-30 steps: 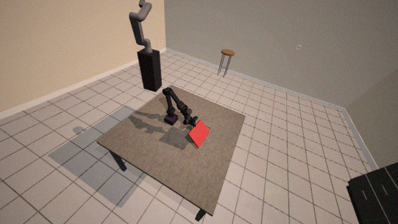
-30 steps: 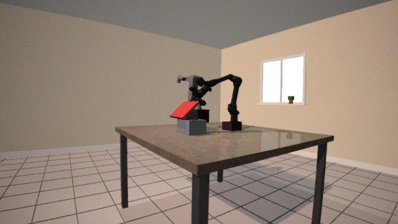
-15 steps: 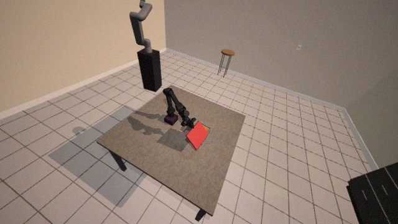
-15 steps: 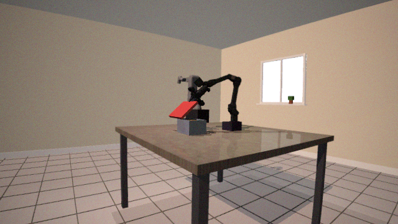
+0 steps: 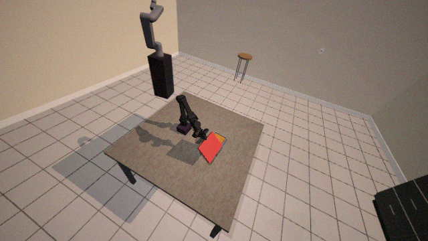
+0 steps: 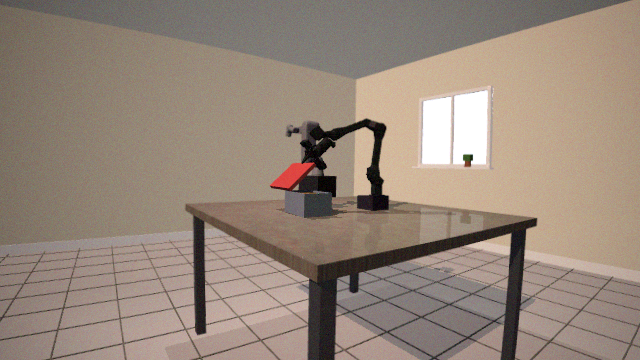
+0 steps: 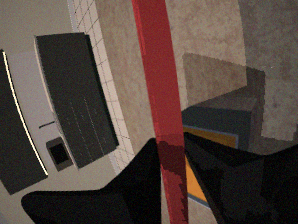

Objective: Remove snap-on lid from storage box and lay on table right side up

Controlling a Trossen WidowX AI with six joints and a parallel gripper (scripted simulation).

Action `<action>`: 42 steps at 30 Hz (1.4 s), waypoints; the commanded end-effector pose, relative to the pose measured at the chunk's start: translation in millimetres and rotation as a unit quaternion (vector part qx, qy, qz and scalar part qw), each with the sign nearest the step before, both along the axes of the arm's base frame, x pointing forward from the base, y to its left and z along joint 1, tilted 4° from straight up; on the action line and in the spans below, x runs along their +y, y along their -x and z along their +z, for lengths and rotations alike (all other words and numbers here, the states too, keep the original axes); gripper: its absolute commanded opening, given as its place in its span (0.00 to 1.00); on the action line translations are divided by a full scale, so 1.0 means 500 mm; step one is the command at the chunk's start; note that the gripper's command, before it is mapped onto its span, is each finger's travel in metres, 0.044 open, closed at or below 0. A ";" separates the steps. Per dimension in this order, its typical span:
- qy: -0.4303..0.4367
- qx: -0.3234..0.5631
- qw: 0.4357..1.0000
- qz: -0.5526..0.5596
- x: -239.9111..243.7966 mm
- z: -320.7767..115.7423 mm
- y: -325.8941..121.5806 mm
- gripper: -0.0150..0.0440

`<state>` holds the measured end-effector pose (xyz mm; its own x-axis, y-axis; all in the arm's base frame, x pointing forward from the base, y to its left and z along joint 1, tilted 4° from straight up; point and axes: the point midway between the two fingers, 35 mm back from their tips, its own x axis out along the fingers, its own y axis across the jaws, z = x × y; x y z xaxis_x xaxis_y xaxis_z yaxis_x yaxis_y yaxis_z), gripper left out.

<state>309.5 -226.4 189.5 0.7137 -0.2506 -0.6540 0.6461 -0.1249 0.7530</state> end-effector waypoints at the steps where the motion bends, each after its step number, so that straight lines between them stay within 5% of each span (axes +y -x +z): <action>1: 0.006 -0.008 1.000 0.003 -0.020 0.015 0.002 0.25; 42: 0.009 -0.006 1.000 0.003 -0.170 0.029 0.067 0.25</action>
<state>277.2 -302.9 197.1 0.7127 -0.2542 -0.6538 0.6470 -0.1217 0.7527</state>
